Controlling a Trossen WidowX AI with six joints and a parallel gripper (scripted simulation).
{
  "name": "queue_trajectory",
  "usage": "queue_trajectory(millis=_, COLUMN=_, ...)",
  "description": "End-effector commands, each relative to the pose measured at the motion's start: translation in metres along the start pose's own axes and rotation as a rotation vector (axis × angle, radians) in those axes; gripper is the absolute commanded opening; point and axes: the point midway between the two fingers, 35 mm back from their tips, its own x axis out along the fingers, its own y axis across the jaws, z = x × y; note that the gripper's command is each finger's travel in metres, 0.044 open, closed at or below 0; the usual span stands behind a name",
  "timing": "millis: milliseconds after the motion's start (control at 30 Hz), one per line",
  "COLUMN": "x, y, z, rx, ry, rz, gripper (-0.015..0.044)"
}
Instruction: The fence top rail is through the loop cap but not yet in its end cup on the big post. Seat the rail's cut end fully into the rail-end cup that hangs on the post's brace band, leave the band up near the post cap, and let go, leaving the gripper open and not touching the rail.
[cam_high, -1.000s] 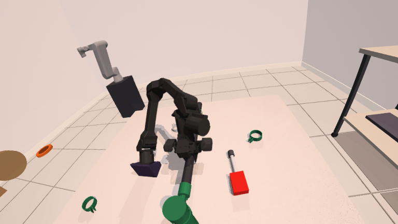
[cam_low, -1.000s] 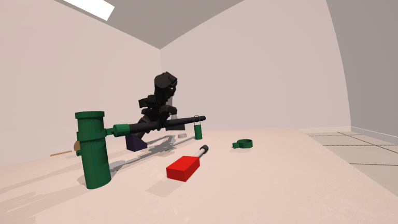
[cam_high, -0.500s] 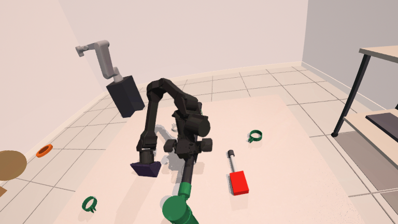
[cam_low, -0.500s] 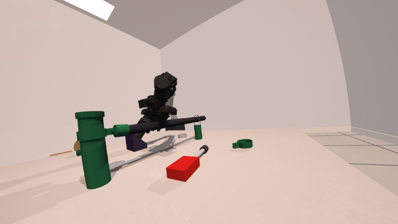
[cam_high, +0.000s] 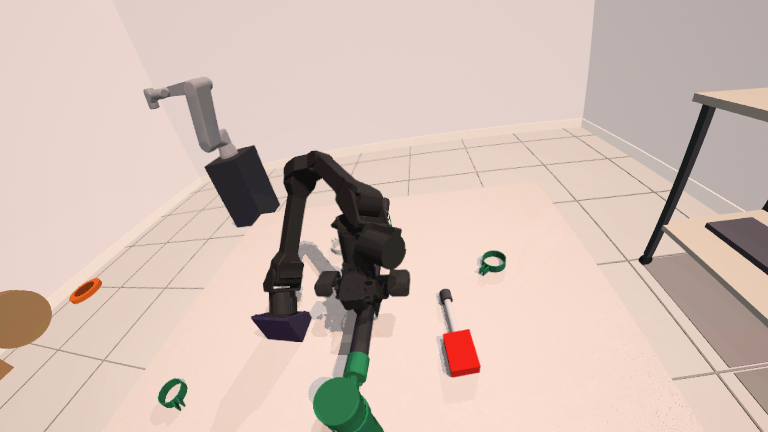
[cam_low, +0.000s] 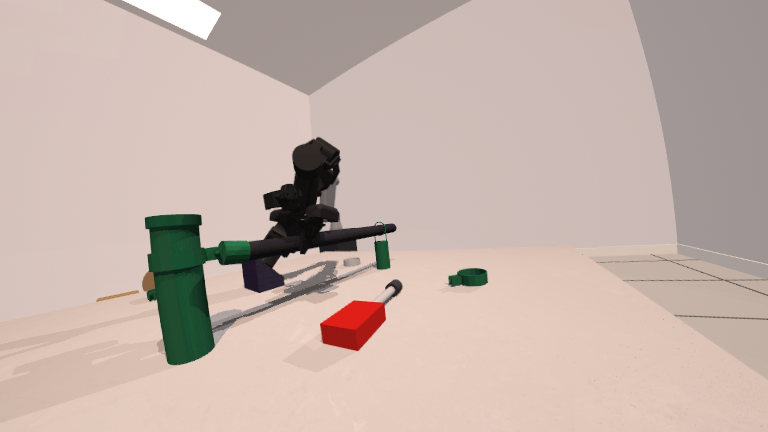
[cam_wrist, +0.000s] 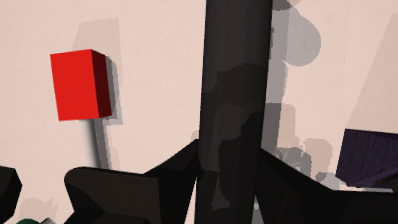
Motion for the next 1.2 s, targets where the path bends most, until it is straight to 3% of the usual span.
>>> queue_trajectory(millis=0, x=-0.006, y=0.001, z=0.007, rx=0.001, ry=-0.016, rz=0.013, gripper=0.0000)
queue_trajectory(millis=1167, x=-0.004, y=0.003, z=0.029, rx=0.001, ry=-0.017, rz=0.013, gripper=0.0000)
